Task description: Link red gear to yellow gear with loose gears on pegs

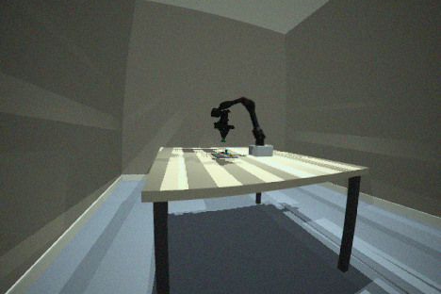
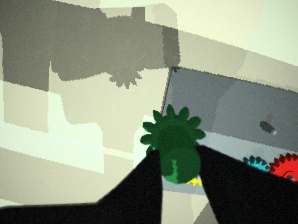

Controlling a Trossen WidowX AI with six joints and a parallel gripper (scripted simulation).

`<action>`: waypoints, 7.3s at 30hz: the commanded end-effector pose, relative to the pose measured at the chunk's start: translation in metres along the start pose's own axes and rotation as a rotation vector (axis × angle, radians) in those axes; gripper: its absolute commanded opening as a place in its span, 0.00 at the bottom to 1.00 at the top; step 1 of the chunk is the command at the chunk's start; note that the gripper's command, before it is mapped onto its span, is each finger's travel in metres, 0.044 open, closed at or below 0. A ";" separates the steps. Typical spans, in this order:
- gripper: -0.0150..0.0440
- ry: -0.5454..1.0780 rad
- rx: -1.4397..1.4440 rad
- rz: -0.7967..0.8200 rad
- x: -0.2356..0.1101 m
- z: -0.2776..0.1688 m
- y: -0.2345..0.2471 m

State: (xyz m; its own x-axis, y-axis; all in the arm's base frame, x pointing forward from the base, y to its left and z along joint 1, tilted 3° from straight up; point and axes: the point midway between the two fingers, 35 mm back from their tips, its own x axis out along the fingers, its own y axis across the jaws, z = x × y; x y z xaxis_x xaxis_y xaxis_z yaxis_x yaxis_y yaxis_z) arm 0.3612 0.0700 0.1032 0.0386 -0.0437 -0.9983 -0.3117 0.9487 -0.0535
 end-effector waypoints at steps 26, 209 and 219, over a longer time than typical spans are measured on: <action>0.25 0.007 -0.004 -0.002 0.028 -0.037 -0.038; 0.25 0.016 -0.824 -0.001 0.115 -0.105 -0.077; 0.25 0.017 -1.050 0.001 0.115 -0.105 -0.076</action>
State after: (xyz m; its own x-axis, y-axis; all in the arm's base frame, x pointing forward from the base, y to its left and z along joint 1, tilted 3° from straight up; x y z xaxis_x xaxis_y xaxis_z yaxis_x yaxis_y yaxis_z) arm 0.2895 -0.0401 -0.0096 0.0250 -0.0546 -0.9982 -0.9589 0.2809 -0.0394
